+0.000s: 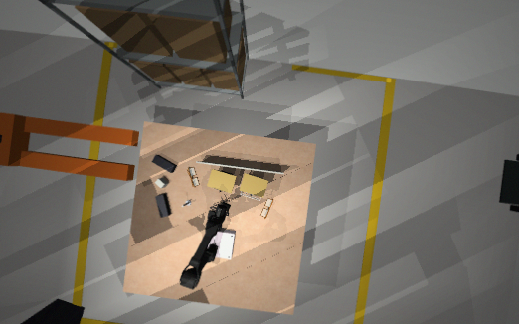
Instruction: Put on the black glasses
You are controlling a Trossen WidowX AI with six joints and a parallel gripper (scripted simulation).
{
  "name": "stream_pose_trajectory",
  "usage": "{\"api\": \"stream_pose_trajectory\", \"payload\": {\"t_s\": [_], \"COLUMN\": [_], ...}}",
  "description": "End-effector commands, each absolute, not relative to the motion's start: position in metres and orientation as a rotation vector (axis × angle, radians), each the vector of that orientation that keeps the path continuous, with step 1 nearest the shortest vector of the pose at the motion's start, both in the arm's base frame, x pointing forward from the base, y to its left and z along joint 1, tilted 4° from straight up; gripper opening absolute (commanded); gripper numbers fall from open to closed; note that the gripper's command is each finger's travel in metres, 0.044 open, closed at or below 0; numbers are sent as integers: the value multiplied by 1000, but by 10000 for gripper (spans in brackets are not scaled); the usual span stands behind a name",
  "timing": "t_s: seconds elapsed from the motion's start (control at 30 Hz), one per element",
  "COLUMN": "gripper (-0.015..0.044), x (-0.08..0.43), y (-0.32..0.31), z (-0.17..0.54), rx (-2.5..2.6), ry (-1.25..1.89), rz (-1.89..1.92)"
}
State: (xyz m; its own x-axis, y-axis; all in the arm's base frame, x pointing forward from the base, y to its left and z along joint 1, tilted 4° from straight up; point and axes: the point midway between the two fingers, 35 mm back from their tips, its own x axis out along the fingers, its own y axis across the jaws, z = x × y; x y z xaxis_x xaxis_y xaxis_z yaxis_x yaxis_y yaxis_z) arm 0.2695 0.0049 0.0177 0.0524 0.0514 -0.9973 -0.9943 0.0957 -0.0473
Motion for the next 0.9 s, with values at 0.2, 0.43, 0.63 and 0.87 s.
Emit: {"api": "stream_pose_trajectory", "payload": {"t_s": [0.2,0.43,0.63,0.87], "gripper": [0,0,0,0], "x": [272,267,266,272], "y": [2,0,-1,19], "z": [76,114,118,119], "rx": [-1133,-1133,-1138,-1211], "ry": [1165,1166,1163,1119], "rz": [1114,1113,1117,1185]}}
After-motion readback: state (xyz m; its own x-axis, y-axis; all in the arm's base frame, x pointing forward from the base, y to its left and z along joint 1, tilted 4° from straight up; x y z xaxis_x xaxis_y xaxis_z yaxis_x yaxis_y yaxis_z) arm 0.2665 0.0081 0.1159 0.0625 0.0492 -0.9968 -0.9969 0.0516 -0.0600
